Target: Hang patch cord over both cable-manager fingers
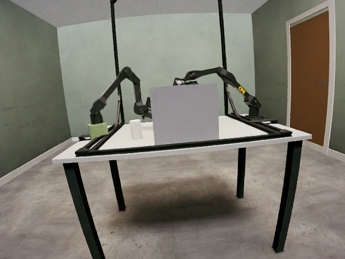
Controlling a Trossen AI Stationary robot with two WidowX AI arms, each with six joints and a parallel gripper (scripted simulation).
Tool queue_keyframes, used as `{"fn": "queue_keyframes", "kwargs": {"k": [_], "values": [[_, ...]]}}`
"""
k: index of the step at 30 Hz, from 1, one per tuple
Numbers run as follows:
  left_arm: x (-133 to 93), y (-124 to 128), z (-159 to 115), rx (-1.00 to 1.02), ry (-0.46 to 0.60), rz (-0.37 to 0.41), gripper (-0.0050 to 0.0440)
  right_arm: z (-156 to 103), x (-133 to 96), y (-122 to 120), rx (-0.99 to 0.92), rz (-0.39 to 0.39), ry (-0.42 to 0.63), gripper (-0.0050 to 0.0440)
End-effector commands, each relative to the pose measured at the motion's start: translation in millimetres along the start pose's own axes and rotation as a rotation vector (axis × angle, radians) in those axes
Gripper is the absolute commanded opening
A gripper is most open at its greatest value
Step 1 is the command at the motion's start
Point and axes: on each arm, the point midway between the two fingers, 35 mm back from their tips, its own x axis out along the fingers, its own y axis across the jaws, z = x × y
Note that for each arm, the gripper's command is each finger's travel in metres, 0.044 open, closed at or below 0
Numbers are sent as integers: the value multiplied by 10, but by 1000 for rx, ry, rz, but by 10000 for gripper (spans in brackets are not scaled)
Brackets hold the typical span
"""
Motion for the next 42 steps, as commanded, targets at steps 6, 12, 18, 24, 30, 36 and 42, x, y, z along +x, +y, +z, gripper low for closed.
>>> {"fn": "queue_keyframes", "kwargs": {"k": [6,12,18,24,30,36,42], "values": [[-302,13,98,8,-52,30,20,79,-3,20,8,3,-16,440],[-331,10,100,8,-52,30,20,79,-3,20,8,3,-16,440],[-348,8,100,8,-52,30,20,79,-3,20,8,3,-16,440],[-361,6,101,8,-52,30,20,79,-3,20,8,3,-16,440],[-369,5,102,8,-52,30,20,79,-3,20,8,3,-16,440],[-372,5,102,8,-52,30,20,79,-3,20,8,3,-16,440],[-374,5,102,8,-52,30,20,79,-3,20,8,3,-16,440]]}}
